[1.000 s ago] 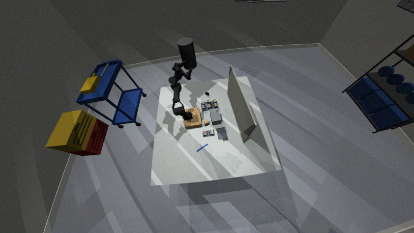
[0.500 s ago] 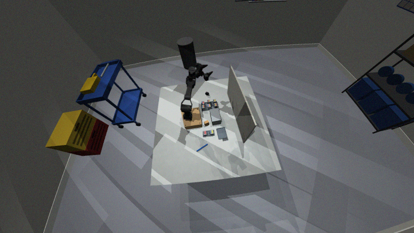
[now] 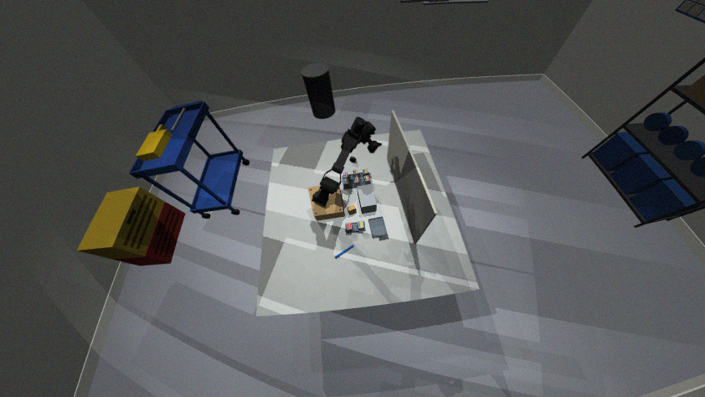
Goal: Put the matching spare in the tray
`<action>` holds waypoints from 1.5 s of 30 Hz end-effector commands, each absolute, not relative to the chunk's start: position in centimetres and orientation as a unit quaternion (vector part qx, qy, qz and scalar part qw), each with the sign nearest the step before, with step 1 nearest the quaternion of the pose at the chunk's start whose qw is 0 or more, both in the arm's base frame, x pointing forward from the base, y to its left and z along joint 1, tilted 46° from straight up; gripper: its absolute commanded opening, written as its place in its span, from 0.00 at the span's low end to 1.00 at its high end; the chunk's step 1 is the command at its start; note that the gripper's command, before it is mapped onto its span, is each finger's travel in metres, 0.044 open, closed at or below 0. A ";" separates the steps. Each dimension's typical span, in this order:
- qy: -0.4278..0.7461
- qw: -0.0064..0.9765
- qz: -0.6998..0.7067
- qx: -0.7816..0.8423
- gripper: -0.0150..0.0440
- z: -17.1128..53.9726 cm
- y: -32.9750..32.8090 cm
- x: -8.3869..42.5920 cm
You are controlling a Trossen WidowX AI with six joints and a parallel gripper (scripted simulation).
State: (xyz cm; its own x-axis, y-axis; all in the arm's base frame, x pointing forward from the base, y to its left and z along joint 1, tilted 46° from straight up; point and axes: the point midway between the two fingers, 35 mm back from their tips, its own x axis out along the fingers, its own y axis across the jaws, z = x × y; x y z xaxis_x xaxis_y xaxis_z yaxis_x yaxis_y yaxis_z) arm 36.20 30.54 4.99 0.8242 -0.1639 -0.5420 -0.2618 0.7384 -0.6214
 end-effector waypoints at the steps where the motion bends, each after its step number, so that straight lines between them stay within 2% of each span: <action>1: 0.402 0.843 -0.049 -0.353 1.00 3.7 23.6 38.7; 10: 0.527 0.768 -0.151 -0.331 1.00 3.4 14.5 39.2; 20: 0.645 0.658 -0.264 -0.287 1.00 5.2 5.2 37.1; 45: 0.657 0.644 -0.243 -0.309 1.00 4.6 5.4 37.0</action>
